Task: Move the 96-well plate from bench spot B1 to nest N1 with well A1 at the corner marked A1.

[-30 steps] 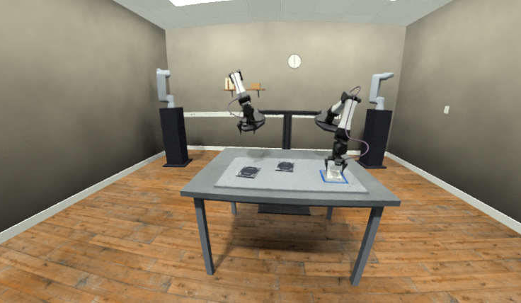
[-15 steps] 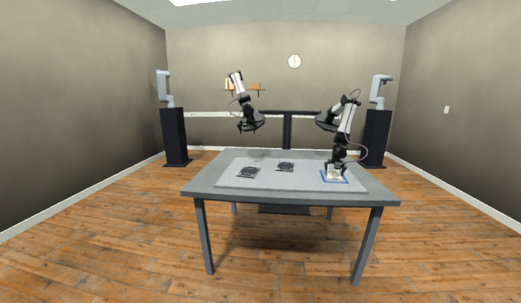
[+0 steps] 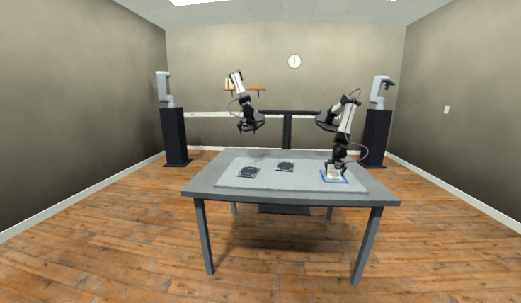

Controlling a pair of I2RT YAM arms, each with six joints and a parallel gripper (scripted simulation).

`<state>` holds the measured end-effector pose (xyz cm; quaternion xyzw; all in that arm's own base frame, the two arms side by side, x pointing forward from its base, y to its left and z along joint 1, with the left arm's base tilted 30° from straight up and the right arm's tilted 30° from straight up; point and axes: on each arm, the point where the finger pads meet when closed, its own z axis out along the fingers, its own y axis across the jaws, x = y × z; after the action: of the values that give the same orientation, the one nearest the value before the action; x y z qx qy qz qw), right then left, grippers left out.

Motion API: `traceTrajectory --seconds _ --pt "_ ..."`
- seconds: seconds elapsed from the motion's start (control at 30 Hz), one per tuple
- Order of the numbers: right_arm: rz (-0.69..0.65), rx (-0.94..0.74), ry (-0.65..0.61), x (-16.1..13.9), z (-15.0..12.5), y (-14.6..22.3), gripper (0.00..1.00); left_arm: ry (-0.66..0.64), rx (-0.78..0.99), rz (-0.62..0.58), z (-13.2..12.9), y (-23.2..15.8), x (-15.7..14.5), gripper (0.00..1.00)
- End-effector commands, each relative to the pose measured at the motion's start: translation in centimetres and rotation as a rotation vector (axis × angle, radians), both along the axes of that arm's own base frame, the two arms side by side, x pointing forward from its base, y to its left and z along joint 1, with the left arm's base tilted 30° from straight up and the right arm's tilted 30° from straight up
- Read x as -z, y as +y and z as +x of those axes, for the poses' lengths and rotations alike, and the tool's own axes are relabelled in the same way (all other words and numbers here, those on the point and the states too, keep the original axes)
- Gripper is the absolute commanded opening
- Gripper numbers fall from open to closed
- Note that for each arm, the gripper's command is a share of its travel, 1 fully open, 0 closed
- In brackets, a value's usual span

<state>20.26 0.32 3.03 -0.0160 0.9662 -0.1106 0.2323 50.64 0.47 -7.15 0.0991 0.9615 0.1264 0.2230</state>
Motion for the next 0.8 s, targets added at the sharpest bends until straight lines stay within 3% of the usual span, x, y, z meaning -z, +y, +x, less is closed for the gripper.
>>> traceTrajectory --seconds 0.0,0.77 --pt "0.006 -0.008 -0.005 -0.12 0.16 0.09 1.0 -0.019 -0.005 -0.002 0.18 0.65 -0.61 1.0" --pt "0.006 -0.008 -0.005 -0.12 0.16 0.09 1.0 -0.036 -0.005 -0.003 0.37 0.65 -1.42 1.0"
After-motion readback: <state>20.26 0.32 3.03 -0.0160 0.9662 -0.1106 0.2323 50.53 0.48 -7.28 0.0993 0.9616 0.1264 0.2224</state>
